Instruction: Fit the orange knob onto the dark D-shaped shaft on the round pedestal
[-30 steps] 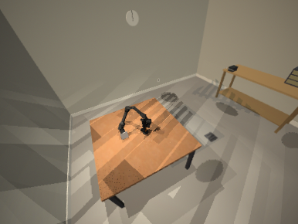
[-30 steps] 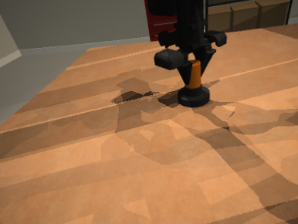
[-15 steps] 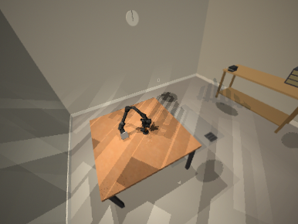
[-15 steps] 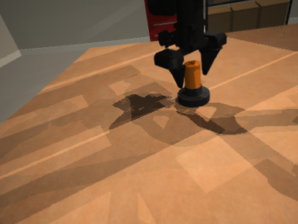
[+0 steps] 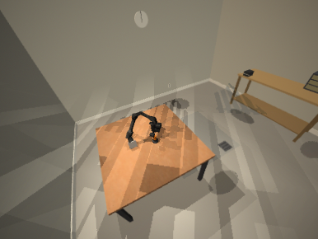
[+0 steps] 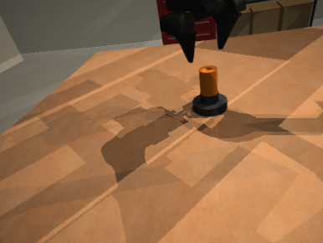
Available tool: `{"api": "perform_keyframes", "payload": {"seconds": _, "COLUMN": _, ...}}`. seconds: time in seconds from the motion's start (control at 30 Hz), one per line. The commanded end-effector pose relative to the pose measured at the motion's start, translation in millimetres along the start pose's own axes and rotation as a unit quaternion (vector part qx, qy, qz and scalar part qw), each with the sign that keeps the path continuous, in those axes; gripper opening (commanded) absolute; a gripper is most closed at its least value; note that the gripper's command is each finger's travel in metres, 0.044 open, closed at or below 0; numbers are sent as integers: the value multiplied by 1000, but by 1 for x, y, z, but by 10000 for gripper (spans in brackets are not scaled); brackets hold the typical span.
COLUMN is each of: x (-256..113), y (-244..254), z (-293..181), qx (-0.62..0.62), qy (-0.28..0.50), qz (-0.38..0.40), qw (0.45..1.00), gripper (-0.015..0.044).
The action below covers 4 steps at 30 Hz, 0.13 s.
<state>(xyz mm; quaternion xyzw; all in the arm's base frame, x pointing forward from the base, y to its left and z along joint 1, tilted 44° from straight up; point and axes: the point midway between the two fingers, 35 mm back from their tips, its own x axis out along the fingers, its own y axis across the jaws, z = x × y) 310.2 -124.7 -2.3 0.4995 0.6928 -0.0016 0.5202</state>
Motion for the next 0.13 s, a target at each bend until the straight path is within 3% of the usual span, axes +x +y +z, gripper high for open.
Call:
{"api": "perform_keyframes", "payload": {"seconds": 0.0, "x": -17, "y": 1, "z": -1, "qx": -4, "qy": 1, "qz": -4, "qw": 1000, "gripper": 440}}
{"api": "perform_keyframes", "payload": {"seconds": 0.1, "x": -17, "y": 1, "z": -1, "qx": -4, "qy": 1, "qz": -4, "qw": 1000, "gripper": 440}}
